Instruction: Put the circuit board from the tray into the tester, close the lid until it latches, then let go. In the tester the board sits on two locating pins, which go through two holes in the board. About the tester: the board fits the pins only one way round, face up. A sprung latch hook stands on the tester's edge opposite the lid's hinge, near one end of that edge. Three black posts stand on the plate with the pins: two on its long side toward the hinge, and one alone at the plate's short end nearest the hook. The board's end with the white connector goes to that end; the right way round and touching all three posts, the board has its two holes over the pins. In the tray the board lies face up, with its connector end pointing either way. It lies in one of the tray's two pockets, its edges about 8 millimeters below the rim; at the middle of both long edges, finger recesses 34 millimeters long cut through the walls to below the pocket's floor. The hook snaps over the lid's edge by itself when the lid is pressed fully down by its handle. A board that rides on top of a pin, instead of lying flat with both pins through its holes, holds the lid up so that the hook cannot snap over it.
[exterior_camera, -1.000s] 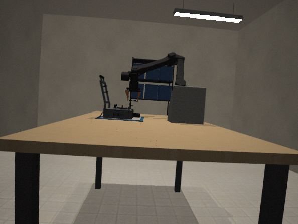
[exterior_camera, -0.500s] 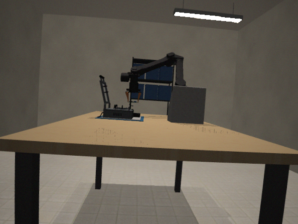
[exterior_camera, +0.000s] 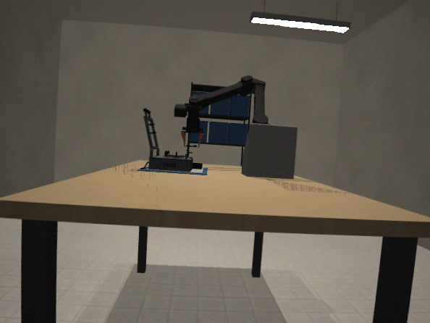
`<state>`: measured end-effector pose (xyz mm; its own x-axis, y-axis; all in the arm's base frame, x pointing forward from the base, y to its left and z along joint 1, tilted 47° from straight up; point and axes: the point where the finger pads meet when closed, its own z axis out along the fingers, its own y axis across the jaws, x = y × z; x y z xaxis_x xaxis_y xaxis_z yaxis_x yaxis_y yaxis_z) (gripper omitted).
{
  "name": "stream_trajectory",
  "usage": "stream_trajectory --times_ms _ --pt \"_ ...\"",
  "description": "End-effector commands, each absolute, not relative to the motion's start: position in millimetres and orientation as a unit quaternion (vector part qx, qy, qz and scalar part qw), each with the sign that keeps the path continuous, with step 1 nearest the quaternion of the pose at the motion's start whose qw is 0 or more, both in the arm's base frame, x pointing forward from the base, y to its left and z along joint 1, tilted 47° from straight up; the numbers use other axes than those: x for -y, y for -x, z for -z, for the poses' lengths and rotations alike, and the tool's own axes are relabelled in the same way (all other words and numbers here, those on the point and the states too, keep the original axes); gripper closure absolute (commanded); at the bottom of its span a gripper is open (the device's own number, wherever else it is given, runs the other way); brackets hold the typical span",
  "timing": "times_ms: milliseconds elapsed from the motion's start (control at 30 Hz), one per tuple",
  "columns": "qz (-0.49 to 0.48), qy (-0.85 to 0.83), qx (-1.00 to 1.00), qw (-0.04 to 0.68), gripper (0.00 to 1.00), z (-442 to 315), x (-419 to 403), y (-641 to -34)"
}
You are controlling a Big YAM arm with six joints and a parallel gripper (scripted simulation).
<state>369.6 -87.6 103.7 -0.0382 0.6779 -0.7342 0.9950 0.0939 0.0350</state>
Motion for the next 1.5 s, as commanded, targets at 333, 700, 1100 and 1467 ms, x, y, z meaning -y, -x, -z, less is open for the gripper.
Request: stream_trajectory --times_ms 333,700,1100,1467 --pt "0.239 -0.621 -0.673 0.324 0.28 -118.4 76.3 -383.2" --pt "0.242 -0.614 -0.679 0.321 0.28 -118.4 76.3 -383.2" --pt "0.248 -0.601 -0.690 0.317 0.28 -118.4 76.3 -383.3" --pt "0.259 -0.577 -0.711 0.308 0.28 -118.4 76.3 -383.3"
